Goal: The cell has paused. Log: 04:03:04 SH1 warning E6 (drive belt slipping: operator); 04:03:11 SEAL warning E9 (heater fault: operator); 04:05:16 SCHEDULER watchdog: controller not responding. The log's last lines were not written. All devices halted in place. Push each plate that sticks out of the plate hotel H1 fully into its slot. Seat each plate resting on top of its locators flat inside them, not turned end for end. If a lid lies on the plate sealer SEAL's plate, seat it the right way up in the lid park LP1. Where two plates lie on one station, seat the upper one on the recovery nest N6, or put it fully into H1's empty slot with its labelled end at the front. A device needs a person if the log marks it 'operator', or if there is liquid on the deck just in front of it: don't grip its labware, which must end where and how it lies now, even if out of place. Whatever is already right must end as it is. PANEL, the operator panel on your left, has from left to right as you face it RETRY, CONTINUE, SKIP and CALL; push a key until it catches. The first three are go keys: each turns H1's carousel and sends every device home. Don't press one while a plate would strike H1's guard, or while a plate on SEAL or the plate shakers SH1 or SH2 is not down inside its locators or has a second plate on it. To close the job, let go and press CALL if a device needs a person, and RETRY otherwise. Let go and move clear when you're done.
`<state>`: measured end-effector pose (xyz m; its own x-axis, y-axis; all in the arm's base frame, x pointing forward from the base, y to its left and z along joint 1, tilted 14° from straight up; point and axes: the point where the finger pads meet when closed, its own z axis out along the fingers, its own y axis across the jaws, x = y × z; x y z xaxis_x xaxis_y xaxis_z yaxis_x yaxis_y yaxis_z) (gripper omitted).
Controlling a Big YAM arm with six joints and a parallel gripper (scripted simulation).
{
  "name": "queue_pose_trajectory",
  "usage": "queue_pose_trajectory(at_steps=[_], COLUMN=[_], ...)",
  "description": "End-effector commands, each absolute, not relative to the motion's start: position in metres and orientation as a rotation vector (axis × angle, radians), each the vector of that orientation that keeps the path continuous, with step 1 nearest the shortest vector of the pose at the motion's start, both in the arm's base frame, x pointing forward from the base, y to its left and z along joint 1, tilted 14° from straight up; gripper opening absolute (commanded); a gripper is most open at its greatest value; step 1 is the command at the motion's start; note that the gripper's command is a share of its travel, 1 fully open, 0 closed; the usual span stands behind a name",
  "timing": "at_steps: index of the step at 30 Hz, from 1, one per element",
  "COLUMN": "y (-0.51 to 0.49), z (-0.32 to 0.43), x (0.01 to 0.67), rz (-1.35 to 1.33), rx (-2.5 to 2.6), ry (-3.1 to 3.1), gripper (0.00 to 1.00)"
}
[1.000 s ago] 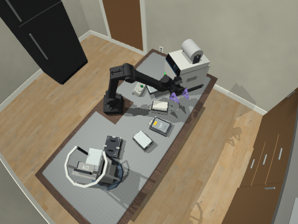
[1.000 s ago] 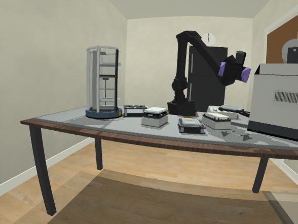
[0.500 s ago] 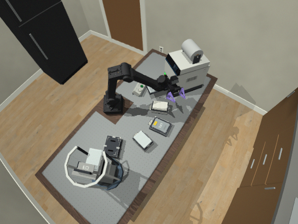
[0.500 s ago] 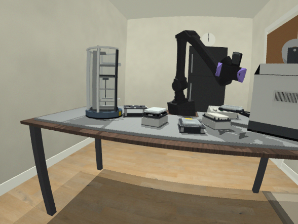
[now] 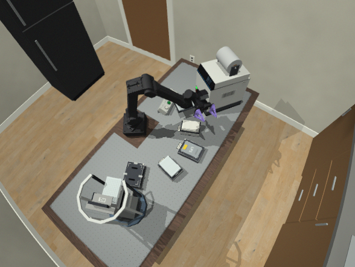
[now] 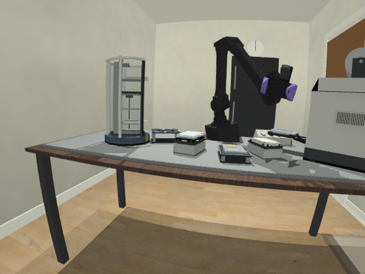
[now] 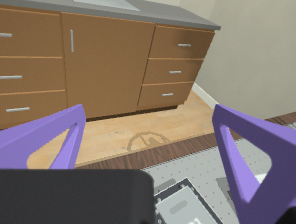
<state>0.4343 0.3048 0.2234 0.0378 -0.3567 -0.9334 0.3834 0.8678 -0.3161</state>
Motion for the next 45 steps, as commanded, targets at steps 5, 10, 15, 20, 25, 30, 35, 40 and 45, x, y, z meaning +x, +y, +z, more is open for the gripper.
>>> queue_pose_trajectory(at_steps=[5, 10, 15, 20, 25, 30, 35, 40, 45], y=[0.303, 0.300, 0.297, 0.286, 0.281, 0.278, 0.273, 0.268, 0.265], z=[0.237, 0.227, 0.224, 0.225, 0.224, 0.224, 0.223, 0.223, 0.223], x=[0.416, 0.413, 0.403, 0.399, 0.391, 0.386, 0.377, 0.368, 0.363], rz=[-0.546, -0.560, -0.561, -0.562, -0.562, -0.562, -0.562, -0.562, -0.562], rx=[0.030, 0.017, 0.010, 0.029, 0.029, 0.029, 0.029, 0.029, 0.029], ry=[1.410, 1.416, 1.418, 1.416, 1.416, 1.416, 1.416, 1.416, 1.416], gripper=[1.00, 1.00, 1.00, 1.00, 1.00, 1.00, 1.00, 1.00, 1.00])
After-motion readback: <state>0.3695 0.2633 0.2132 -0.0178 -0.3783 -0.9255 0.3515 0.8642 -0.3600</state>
